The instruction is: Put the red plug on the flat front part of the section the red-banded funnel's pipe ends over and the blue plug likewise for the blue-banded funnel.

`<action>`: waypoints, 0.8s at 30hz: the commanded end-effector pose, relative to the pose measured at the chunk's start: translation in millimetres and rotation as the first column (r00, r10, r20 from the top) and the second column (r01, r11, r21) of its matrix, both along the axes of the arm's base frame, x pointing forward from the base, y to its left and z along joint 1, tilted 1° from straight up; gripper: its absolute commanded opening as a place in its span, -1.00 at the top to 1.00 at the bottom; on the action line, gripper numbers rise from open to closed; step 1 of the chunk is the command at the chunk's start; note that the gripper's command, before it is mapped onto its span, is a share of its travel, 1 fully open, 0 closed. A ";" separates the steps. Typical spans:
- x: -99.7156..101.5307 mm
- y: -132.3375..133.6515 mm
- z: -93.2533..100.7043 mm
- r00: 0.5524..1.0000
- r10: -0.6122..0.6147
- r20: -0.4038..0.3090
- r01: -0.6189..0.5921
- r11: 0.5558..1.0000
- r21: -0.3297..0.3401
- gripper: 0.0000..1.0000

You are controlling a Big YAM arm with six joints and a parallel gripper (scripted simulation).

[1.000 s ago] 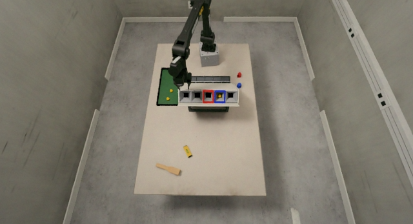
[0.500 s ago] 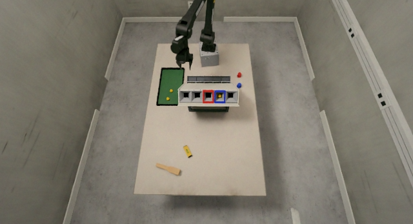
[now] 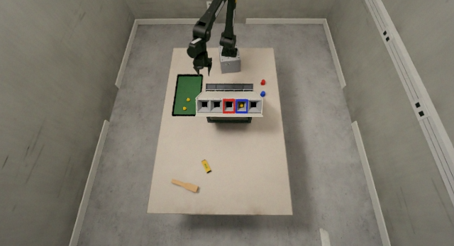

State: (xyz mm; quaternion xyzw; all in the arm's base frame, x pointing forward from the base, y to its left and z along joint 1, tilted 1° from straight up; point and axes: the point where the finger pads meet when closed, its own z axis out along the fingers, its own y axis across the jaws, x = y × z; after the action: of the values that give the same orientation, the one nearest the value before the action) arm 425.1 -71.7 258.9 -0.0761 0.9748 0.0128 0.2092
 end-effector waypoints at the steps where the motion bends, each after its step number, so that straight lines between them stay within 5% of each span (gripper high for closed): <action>1: -9.4 1.9 -2.4 1.000 0.001 -0.017 -0.001 1.000 -0.003 -0.17; 15: -100.8 78.0 -68.3 0.968 0.000 -0.250 -0.014 0.998 -0.056 -0.17; 24: -126.6 97.6 -86.4 0.950 -0.003 -0.313 -0.018 0.998 -0.066 -0.17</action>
State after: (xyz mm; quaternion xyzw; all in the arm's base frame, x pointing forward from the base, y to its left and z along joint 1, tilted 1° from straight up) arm 308.8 16.8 172.2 -0.0972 0.9938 -0.0080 0.0530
